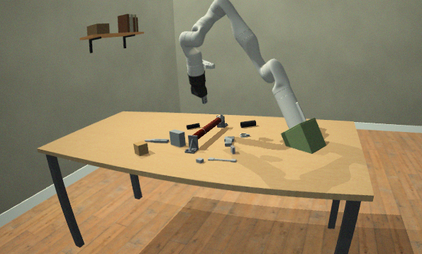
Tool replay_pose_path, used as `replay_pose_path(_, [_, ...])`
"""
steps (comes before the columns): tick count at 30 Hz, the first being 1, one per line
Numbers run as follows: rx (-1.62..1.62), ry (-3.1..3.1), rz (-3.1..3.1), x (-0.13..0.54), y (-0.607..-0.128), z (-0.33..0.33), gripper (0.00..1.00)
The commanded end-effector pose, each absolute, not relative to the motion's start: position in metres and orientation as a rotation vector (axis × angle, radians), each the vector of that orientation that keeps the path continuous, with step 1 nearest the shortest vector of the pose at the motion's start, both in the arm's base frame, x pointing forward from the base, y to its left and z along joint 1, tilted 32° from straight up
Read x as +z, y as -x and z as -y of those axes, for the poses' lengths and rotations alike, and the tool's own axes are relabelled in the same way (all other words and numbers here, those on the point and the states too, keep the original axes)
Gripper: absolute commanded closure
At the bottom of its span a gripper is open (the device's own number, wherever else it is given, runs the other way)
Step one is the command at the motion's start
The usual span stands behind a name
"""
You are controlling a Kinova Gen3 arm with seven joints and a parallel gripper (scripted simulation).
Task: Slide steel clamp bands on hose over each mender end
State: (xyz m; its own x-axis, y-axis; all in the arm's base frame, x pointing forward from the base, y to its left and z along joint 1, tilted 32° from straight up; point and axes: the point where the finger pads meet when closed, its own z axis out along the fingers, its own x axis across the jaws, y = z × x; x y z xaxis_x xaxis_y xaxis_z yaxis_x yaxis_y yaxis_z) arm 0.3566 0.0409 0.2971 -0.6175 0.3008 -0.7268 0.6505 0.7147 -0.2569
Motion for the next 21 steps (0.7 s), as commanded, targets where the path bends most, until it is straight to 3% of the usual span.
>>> replay_pose_path(1, [-0.664,-0.723,-2.260,0.296,-0.356,-0.038,1.00])
replay_pose_path(21, [-0.663,-0.693,-2.299,0.299,-0.357,-0.026,1.00])
